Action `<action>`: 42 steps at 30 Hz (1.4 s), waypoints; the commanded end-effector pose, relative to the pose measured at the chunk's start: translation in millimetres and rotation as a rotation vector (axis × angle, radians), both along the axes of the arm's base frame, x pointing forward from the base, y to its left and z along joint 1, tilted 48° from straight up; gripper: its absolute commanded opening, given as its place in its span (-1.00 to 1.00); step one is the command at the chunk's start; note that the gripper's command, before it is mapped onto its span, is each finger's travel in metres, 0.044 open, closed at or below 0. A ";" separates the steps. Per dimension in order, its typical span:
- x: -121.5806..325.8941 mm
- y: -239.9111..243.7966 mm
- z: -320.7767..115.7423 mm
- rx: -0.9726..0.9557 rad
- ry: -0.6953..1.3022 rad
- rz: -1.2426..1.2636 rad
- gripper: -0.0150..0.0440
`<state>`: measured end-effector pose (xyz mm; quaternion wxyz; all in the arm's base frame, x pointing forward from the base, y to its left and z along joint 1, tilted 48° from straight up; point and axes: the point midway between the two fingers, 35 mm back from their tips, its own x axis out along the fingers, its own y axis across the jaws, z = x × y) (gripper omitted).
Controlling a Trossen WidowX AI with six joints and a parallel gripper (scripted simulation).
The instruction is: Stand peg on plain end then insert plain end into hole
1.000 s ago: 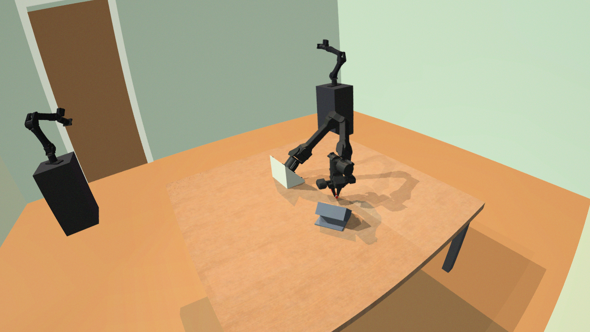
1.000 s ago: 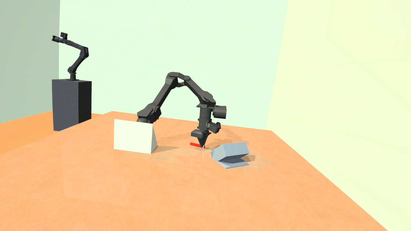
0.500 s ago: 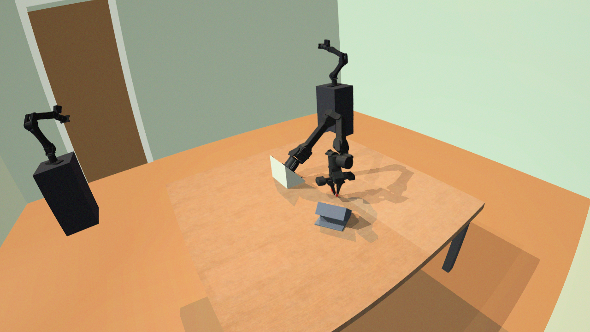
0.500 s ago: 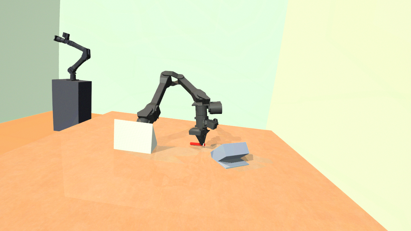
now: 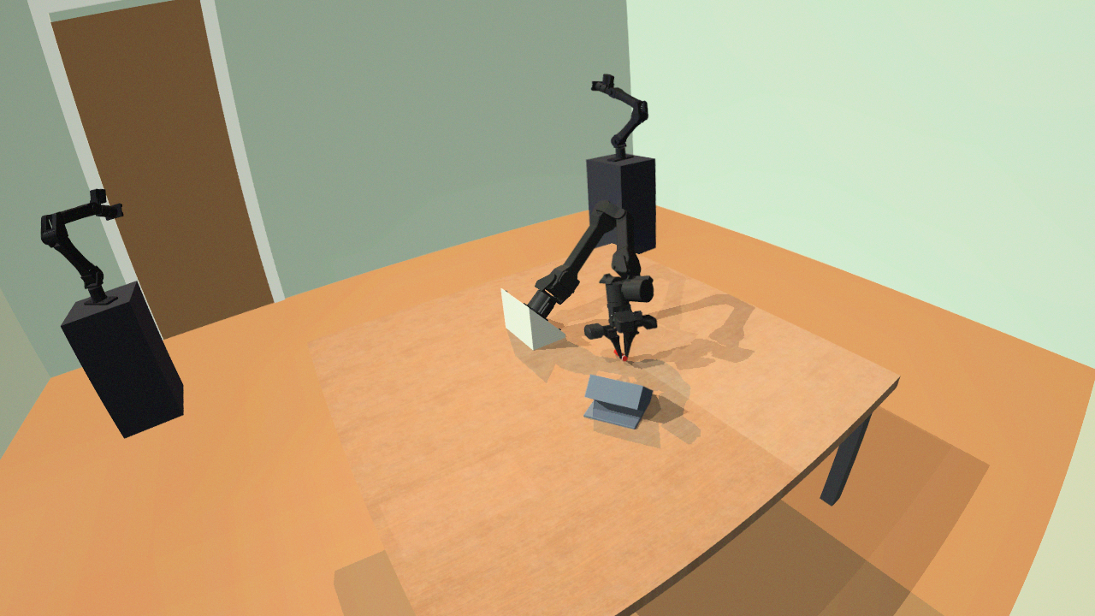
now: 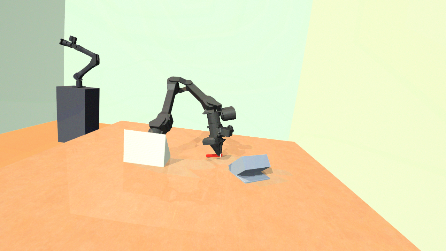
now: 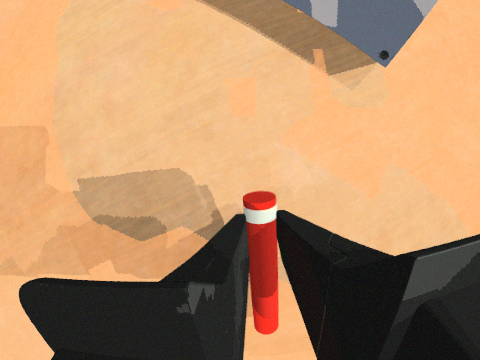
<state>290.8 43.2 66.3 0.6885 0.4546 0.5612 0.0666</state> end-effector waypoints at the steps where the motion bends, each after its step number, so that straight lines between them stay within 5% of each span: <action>1: -2.8 -0.6 0.7 -0.014 -0.015 -0.024 -0.32; 42: -24.8 -3.6 16.7 -0.162 -0.218 -0.275 -0.32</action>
